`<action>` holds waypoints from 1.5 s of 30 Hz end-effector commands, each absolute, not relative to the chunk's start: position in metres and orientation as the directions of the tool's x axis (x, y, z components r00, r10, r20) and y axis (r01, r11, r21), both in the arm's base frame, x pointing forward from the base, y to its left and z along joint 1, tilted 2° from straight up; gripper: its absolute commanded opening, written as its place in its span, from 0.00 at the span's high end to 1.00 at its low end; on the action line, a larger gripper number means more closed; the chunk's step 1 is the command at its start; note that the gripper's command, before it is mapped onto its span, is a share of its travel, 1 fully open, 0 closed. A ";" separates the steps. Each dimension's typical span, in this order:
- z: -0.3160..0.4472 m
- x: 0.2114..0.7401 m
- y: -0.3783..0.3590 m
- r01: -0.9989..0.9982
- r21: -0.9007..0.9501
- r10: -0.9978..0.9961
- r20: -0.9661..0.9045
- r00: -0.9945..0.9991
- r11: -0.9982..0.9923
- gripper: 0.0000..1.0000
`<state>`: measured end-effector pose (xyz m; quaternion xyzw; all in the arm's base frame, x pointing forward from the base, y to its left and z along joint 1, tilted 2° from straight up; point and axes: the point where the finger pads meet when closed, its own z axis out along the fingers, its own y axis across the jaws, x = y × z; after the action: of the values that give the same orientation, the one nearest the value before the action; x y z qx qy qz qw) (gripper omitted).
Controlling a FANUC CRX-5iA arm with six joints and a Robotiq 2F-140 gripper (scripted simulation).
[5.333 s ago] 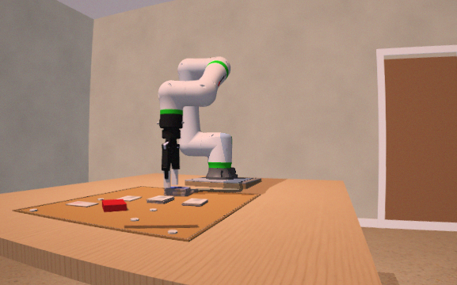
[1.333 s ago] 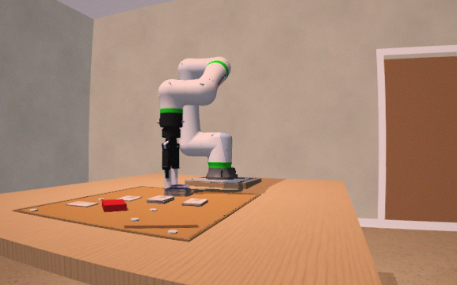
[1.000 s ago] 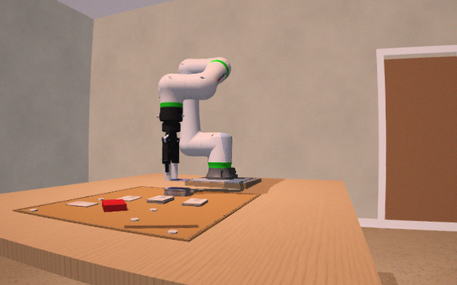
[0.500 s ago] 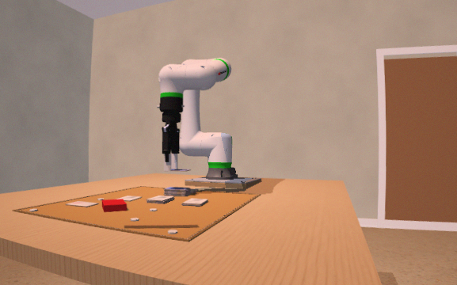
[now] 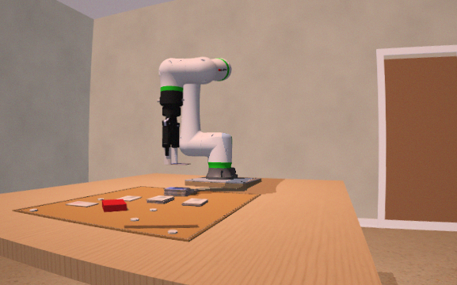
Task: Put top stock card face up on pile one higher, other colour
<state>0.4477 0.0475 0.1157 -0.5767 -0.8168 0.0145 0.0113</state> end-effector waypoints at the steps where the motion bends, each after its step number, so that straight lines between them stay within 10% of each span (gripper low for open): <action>1: 0.117 0.448 0.048 0.942 -0.037 0.942 0.002 -0.335 0.334 0.59; 45: 0.119 0.421 0.137 0.942 -0.037 0.942 0.002 -0.335 0.334 0.59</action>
<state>0.4215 0.1353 0.1187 -0.5766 -0.8168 0.0145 0.0115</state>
